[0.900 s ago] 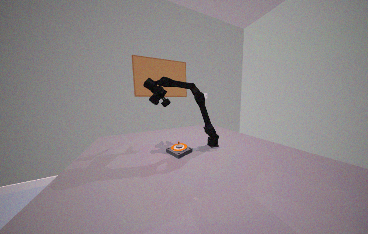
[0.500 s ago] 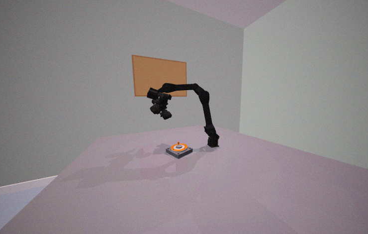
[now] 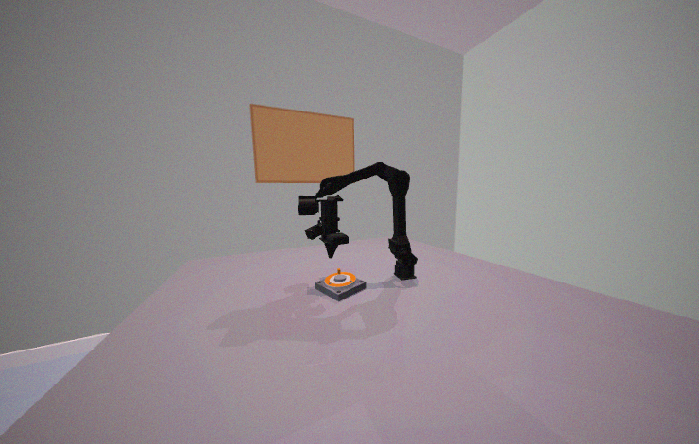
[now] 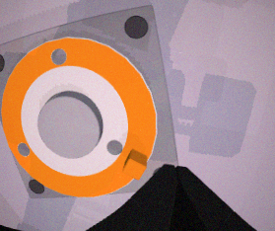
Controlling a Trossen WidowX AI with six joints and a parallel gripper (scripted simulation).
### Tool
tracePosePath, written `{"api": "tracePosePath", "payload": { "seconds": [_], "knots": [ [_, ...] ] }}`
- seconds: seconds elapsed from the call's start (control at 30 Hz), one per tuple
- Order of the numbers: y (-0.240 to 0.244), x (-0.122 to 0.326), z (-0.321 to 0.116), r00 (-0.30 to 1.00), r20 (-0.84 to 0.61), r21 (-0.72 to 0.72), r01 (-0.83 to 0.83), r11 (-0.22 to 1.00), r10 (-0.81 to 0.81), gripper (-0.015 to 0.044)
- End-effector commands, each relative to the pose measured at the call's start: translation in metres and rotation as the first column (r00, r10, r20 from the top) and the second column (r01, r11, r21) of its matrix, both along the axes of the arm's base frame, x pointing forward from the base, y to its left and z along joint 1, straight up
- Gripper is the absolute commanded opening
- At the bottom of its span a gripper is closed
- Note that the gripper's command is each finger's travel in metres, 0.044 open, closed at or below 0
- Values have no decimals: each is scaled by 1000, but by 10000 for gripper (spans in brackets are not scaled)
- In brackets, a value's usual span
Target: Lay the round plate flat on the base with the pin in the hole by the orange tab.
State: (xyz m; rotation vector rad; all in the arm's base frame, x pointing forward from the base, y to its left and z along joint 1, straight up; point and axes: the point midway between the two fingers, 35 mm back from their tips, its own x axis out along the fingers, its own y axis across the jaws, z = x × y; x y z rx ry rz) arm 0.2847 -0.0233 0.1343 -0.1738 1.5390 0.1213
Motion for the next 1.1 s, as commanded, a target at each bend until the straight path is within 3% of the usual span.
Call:
{"api": "tracePosePath", "payload": {
  "seconds": [0.0, 0.53, 1.07],
  "knots": [
    [4, -7, -2, 1000, -6, 33, 27, 999, -27, 0],
    [3, -8, -49, 1000, -6, 32, 27, 999, -27, 0],
    [2, -25, -51, 1000, -7, 32, 27, 999, -27, 0]
  ]
}}
